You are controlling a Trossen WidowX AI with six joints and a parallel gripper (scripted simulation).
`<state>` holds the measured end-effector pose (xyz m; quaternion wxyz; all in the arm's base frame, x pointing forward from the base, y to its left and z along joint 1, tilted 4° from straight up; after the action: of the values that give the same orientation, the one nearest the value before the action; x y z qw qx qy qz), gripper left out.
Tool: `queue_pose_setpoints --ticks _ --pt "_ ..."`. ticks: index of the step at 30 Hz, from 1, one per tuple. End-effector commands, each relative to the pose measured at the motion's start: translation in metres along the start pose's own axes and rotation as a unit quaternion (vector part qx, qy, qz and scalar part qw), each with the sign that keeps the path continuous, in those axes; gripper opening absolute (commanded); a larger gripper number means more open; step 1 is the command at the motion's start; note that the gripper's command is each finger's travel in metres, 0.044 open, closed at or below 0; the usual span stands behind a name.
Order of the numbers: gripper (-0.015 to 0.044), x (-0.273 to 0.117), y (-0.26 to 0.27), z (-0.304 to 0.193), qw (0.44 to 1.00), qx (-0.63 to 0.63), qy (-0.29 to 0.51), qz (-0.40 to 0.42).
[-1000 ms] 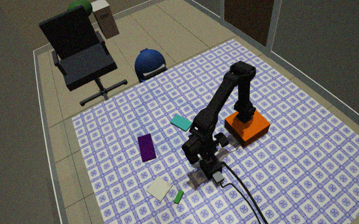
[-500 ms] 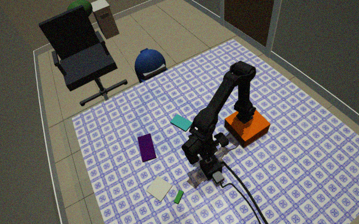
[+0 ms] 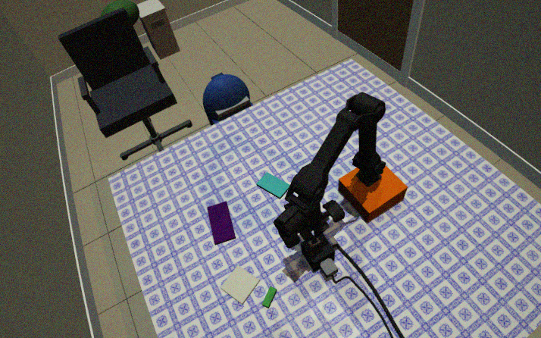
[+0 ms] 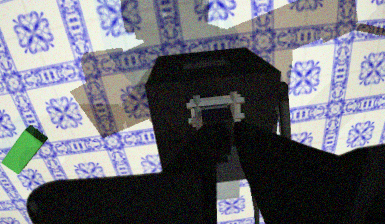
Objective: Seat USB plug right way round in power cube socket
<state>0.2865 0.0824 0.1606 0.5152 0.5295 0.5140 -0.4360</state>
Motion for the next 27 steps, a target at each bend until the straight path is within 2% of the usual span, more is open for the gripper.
queue_pose_setpoints --ticks 1,27 --pt "0.0095 -0.0007 0.0 -0.0001 1.0 0.0 0.0 0.001" --pt "0.0095 -0.0097 0.0002 -0.0008 1.0 0.0 0.0 0.001"
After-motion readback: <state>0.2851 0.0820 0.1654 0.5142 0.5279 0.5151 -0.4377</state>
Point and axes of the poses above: the point midway between the two fingers, 35 mm back from their tips, its own x axis out along the fingers, its own y axis across the jaws, z = x × y, the point moved 7 cm from there along -x, back along the fingers, and after that the axes turned 7 degrees about -x, right-handed, at the moved point
